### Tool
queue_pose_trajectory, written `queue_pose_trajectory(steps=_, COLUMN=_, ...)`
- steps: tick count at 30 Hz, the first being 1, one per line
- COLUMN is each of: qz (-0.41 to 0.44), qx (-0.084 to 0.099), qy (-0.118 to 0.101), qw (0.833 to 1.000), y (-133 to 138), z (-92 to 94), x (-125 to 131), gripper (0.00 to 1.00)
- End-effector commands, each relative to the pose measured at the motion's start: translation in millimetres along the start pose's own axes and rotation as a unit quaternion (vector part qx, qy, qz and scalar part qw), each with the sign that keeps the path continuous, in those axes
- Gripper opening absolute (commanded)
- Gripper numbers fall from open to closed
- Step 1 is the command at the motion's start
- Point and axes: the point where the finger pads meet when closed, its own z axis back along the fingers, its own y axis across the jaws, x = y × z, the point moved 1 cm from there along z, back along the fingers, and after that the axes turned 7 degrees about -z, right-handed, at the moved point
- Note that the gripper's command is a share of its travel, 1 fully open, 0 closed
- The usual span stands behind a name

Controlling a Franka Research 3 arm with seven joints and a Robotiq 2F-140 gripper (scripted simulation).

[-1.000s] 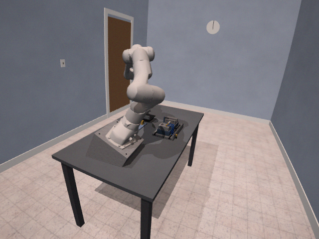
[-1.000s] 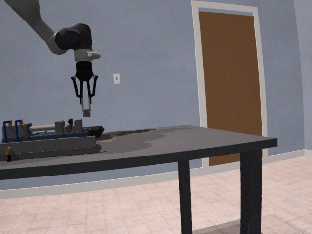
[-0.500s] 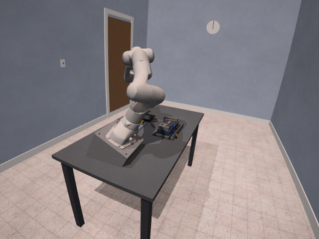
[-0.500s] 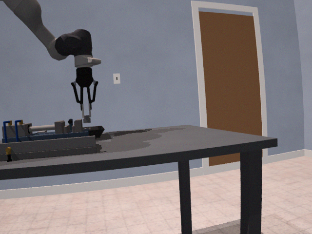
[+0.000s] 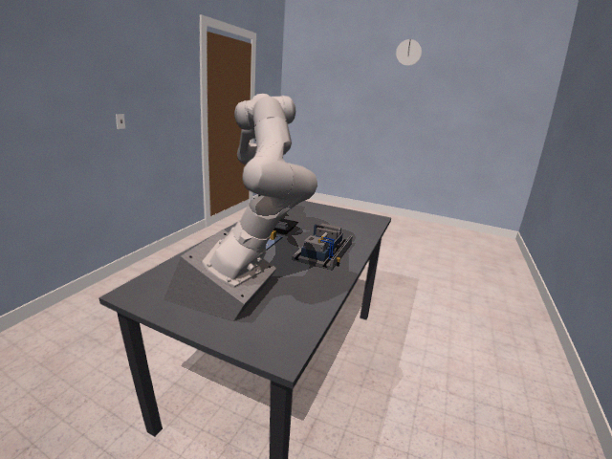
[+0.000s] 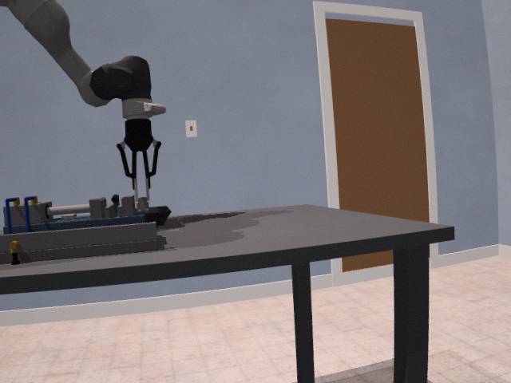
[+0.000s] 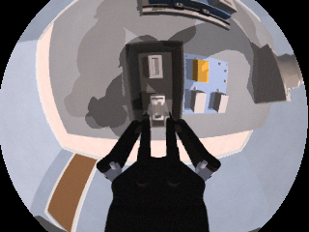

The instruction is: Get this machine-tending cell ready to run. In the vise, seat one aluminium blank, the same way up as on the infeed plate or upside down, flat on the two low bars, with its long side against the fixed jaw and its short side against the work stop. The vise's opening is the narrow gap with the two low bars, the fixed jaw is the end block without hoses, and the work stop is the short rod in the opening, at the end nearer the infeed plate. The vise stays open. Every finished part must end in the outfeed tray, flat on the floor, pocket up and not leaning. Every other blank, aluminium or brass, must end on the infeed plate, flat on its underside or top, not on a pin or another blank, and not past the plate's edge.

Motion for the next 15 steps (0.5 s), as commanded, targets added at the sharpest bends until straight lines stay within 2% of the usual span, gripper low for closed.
queue_pose_trajectory(steps=1, qz=0.003, qx=-0.003, qy=-0.004, qw=1.000, y=-1.7, z=-1.9, x=3.7, gripper=0.00)
queue_pose_trajectory(steps=15, qz=0.003, qx=-0.003, qy=-0.004, qw=1.000, y=-1.9, z=-12.8, x=3.7, gripper=0.00)
